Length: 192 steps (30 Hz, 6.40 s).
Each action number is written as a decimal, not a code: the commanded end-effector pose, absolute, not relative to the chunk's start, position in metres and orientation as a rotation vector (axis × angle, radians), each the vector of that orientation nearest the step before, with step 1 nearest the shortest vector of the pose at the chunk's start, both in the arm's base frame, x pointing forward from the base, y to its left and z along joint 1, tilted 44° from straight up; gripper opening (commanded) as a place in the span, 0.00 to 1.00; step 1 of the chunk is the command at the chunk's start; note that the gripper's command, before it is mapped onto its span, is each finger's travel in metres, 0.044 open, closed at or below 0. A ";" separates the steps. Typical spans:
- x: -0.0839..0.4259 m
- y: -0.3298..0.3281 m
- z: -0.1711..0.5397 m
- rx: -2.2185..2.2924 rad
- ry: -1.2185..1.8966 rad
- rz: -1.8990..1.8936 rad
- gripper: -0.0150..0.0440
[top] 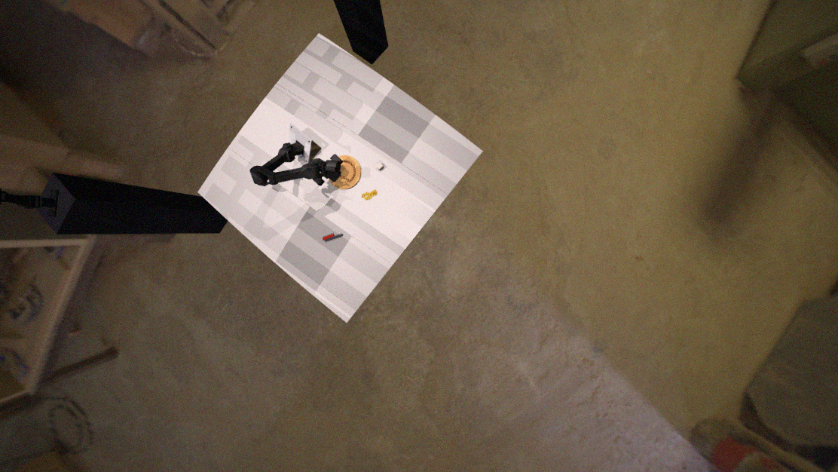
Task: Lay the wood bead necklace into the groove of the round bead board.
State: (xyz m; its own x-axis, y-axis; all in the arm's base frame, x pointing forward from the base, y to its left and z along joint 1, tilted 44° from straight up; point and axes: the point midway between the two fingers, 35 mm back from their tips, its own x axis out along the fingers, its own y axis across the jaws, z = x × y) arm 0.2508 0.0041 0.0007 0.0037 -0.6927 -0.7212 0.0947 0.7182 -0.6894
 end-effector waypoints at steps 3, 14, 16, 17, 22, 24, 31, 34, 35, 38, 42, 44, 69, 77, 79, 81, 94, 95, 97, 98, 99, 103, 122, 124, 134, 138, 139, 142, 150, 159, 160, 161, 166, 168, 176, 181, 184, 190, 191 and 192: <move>0.250 -0.002 -0.004 -0.530 1.447 -0.665 0.25; 0.250 0.001 -0.003 -0.523 1.448 -0.662 0.65; 0.250 0.001 -0.003 -0.523 1.448 -0.662 0.74; 0.250 0.001 -0.003 -0.523 1.448 -0.662 0.79; 0.249 0.001 -0.001 -0.528 1.451 -0.663 1.00; 0.249 0.003 0.001 -0.530 1.448 -0.664 1.00; 0.249 0.004 0.001 -0.530 1.448 -0.664 1.00; 0.249 0.004 0.001 -0.530 1.448 -0.664 1.00; 0.249 0.004 0.001 -0.530 1.448 -0.664 1.00; 0.249 0.004 0.001 -0.530 1.448 -0.664 1.00; 0.254 0.006 0.002 -0.556 1.461 -0.641 0.91; 0.268 0.011 0.003 -0.627 1.495 -0.575 0.82; 0.355 0.038 -0.002 -1.101 1.669 -0.084 0.46; 0.355 0.032 -0.008 -1.103 1.671 -0.085 0.46; 0.355 0.030 -0.010 -1.104 1.672 -0.085 0.46; 0.355 0.027 -0.012 -1.105 1.672 -0.086 0.46; 0.355 0.020 -0.020 -1.102 1.674 -0.084 0.37; 0.355 0.020 -0.020 -1.102 1.674 -0.084 0.32; 0.355 0.020 -0.020 -1.102 1.674 -0.084 0.25; 0.355 0.020 -0.020 -1.102 1.674 -0.084 0.25; 0.355 0.020 -0.020 -1.102 1.674 -0.084 0.25; 0.355 0.020 -0.020 -1.102 1.674 -0.084 0.25; 0.355 0.020 -0.020 -1.102 1.674 -0.084 0.25; 0.355 0.020 -0.020 -1.102 1.674 -0.084 0.25; 0.355 0.020 -0.020 -1.102 1.674 -0.084 0.25; 0.355 0.024 -0.015 -1.107 1.675 -0.086 0.25; 0.355 0.025 -0.014 -1.108 1.675 -0.087 0.25; 0.355 0.025 -0.013 -1.108 1.675 -0.087 0.25; 0.356 0.018 -0.019 -1.109 1.675 -0.087 0.25; 0.357 0.020 -0.019 -1.107 1.671 -0.088 0.52; 0.357 0.020 -0.019 -1.107 1.671 -0.088 0.57; 0.357 0.020 -0.019 -1.107 1.671 -0.088 0.61; 0.357 0.020 -0.019 -1.107 1.671 -0.088 0.83; 0.357 0.022 -0.016 -1.108 1.673 -0.088 0.92; 0.356 0.024 -0.013 -1.108 1.675 -0.087 1.00; 0.356 0.024 -0.013 -1.108 1.675 -0.087 1.00; 0.356 0.024 -0.013 -1.108 1.675 -0.087 1.00; 0.351 0.032 -0.003 -0.946 1.624 -0.260 0.82; 0.349 0.035 0.000 -0.880 1.600 -0.327 0.78; 0.347 0.038 0.004 -0.814 1.575 -0.394 0.73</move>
